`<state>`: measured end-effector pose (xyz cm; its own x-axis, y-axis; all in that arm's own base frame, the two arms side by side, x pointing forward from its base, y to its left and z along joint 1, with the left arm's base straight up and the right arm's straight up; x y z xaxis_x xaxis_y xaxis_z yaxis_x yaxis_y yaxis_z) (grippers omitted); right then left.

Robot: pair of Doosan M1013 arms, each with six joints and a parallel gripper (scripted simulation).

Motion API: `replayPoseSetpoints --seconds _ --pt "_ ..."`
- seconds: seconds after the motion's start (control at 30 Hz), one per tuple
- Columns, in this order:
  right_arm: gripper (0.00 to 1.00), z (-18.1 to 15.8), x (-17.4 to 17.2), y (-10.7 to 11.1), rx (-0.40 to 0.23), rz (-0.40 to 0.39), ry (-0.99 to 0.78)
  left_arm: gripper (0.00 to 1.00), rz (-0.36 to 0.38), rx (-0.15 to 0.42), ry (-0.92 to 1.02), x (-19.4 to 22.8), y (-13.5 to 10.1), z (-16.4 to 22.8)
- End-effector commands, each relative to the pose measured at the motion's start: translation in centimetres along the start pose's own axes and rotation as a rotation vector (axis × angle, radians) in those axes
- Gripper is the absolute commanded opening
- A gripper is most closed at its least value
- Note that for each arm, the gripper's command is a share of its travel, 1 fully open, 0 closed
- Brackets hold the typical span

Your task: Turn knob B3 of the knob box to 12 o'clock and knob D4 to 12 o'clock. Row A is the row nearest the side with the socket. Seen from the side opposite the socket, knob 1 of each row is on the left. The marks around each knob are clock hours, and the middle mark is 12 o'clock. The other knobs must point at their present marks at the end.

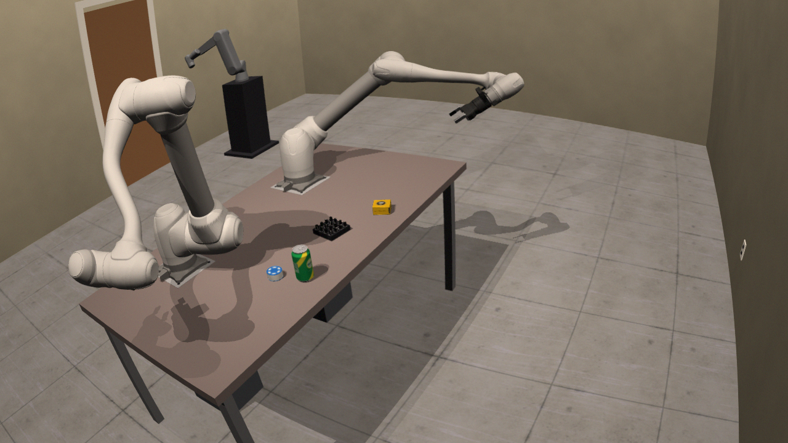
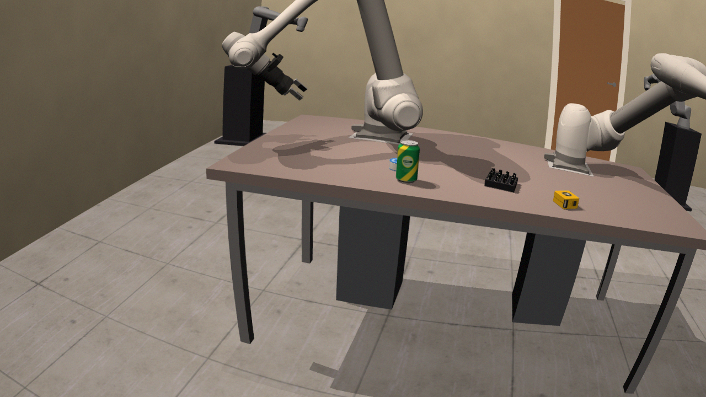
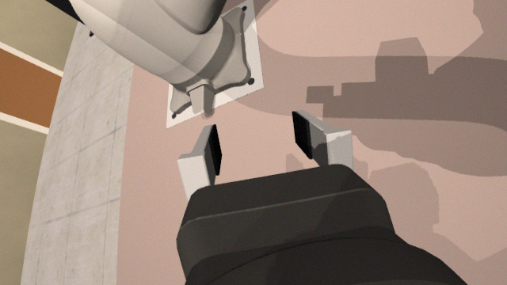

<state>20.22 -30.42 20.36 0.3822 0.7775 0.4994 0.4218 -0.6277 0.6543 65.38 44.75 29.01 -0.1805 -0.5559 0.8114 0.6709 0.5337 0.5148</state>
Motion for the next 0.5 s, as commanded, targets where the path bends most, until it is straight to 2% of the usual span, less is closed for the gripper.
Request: replayPoseSetpoints --seconds 0.0,0.27,0.33,0.47 --pt "1.00 -1.4 -1.6 -0.7 -0.056 0.038 0.060 1.00 -0.002 0.000 0.000 0.1 0.1 0.1" --pt "1.00 -4.2 -4.5 -2.1 -0.150 0.085 0.154 1.00 -0.002 0.000 0.000 0.1 0.1 0.1" --pt "1.00 -4.2 -4.5 -2.1 -0.150 0.085 0.154 1.00 -0.002 0.000 0.000 0.1 0.1 0.1" --pt "1.00 -5.5 -5.6 -2.8 -0.193 0.100 0.194 1.00 -0.002 0.000 0.000 0.1 0.1 0.1"
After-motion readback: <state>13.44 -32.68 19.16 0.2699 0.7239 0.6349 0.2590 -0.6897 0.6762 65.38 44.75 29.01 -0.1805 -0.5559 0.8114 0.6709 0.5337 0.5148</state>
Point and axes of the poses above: on each arm, the point where the finger pads meet when closed, its own y axis back along the fingers, its own z axis across the jaws, x = y × z, the point moved 2 cm from there along y, back along the fingers, and after that the axes turned 9 degrees about -y, right-handed, at the moved point
